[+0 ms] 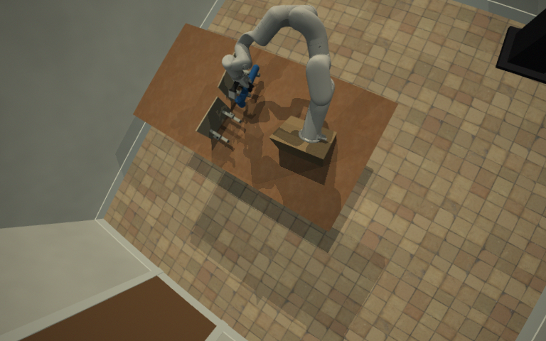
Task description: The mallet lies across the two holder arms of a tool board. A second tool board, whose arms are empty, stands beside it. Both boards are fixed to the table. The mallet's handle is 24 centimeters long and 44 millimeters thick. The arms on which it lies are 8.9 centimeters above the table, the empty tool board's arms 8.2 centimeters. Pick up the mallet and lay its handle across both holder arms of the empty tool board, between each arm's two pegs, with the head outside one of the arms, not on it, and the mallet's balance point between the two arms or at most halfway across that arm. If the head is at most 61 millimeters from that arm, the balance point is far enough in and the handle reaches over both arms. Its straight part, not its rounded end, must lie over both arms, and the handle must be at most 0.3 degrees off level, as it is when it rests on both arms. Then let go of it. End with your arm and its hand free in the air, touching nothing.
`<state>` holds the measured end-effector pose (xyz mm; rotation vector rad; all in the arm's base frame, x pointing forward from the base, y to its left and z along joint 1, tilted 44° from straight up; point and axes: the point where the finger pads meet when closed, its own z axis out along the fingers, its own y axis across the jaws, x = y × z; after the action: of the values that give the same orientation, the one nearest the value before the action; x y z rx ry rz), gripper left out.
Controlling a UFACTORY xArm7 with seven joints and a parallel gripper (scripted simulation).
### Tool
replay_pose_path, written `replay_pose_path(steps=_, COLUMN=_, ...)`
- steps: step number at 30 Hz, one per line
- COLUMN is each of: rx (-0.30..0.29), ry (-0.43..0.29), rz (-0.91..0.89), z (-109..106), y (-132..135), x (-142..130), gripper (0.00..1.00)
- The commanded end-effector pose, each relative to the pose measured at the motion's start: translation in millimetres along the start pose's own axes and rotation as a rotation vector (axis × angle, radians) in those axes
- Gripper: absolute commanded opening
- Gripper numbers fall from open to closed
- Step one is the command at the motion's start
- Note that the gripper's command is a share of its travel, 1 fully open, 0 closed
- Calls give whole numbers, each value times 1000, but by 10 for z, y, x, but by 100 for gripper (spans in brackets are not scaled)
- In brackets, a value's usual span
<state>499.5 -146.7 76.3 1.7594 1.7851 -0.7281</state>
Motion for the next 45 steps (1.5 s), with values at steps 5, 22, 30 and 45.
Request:
replay_pose_path(steps=5, rx=-3, ry=1, rz=-1, z=-15, y=11, x=7, gripper=0)
replay_pose_path(steps=22, rx=-4, ry=1, rz=0, z=-1000, y=4, x=10, gripper=0)
replay_pose_path(steps=30, rx=-11, ry=-1, rz=-2, z=-1048, y=206, x=622, gripper=0)
replay_pose_path(steps=45, rx=-16, ry=-1, rz=-4, z=-1063, y=327, x=1884, gripper=0)
